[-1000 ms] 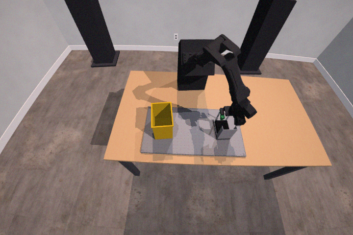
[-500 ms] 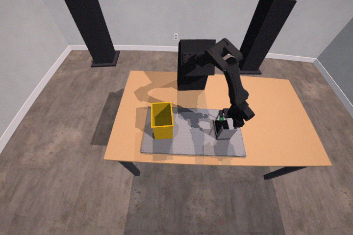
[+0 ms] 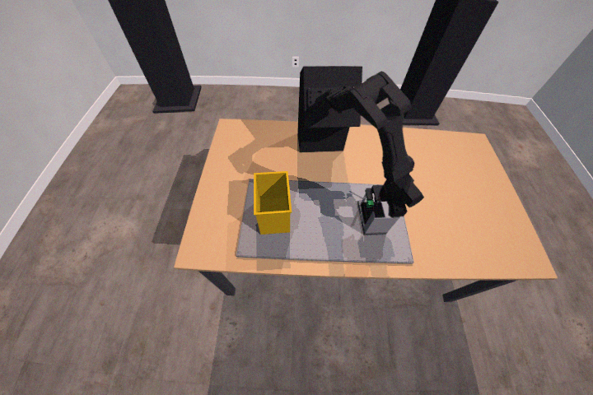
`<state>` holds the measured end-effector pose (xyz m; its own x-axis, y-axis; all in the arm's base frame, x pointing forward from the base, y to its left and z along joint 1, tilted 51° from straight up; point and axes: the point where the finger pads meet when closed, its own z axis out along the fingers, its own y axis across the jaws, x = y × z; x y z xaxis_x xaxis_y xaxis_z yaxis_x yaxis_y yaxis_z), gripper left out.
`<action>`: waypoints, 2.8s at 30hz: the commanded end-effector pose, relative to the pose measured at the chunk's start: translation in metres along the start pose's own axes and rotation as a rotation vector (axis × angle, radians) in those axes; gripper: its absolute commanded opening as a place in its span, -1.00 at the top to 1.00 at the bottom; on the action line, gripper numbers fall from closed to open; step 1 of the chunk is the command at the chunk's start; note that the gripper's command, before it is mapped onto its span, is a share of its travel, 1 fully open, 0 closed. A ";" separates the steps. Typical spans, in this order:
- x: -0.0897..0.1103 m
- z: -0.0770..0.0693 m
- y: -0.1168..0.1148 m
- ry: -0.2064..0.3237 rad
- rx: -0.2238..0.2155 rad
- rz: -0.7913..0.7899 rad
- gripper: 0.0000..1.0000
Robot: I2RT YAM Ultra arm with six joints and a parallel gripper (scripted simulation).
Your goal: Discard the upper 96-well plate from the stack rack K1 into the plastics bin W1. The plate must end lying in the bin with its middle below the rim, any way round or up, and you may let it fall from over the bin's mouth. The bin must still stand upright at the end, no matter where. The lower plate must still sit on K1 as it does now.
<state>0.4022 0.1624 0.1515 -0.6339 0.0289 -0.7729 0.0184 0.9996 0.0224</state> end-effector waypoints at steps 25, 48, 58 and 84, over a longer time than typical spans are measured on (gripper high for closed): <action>-0.013 0.042 0.005 -0.032 -0.018 0.008 -1.00; -0.014 0.076 0.004 -0.033 -0.015 0.009 -1.00; -0.014 0.079 0.004 -0.033 -0.015 0.009 -1.00; -0.014 0.079 0.004 -0.033 -0.015 0.009 -1.00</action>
<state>0.4582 0.1631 0.1087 -0.6262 0.0322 -0.7790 0.0167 0.9995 0.0279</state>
